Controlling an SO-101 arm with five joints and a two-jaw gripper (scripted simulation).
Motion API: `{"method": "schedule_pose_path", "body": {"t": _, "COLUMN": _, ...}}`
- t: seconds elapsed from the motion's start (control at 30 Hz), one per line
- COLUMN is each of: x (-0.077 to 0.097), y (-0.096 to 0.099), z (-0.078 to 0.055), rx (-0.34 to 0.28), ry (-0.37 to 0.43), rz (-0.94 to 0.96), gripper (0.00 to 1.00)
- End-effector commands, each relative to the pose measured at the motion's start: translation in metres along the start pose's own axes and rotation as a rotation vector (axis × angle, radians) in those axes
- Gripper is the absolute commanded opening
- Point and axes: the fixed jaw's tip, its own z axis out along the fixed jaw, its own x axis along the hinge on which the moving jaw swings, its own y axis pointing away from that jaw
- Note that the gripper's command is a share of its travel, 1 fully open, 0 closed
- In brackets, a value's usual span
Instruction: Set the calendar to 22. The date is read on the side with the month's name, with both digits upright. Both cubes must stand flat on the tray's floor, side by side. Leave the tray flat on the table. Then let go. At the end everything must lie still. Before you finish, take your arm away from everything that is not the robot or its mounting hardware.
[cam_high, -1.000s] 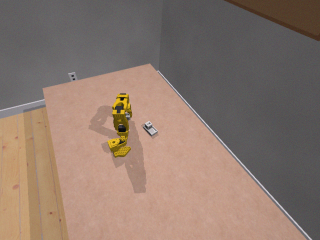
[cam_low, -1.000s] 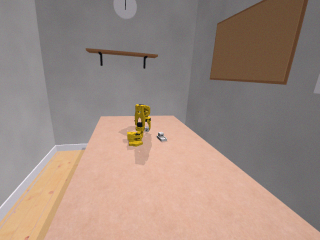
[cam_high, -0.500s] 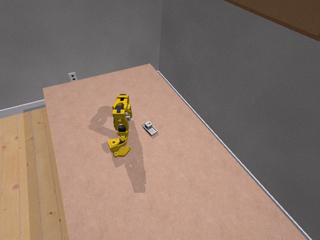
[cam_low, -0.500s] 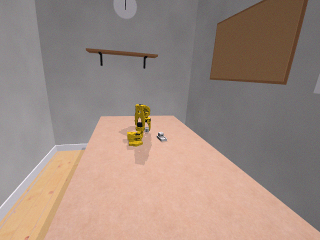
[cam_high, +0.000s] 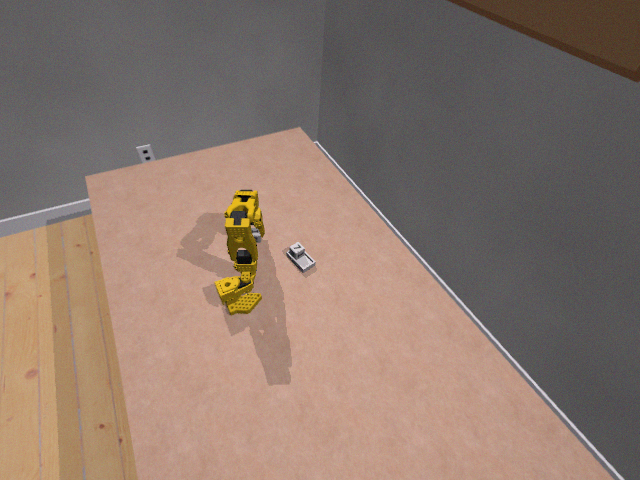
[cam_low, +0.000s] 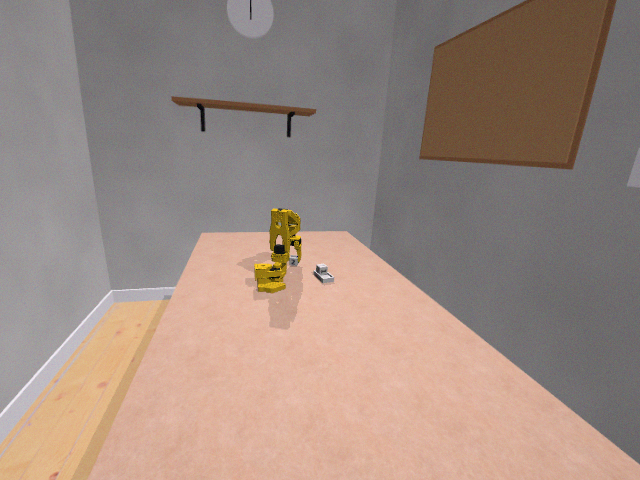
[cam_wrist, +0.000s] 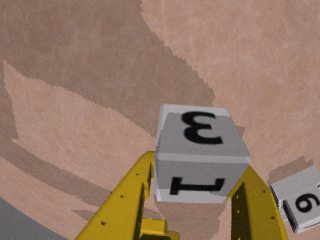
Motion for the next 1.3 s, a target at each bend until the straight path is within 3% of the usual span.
{"method": "schedule_pose_path", "body": {"t": 0.0, "x": -0.0031, "y": 0.0014, "z": -0.0001, "rx": -0.001, "ry": -0.022, "rz": 0.004, "gripper": 0.00}}
{"method": "schedule_pose_path", "body": {"t": 0.93, "x": -0.0031, "y": 0.0014, "z": 0.0042, "rx": 0.000, "ry": -0.022, "rz": 0.004, "gripper": 0.00}}
{"method": "schedule_pose_path", "body": {"t": 1.27, "x": -0.0031, "y": 0.0014, "z": 0.0042, "rx": 0.000, "ry": -0.022, "rz": 0.004, "gripper": 0.17}}
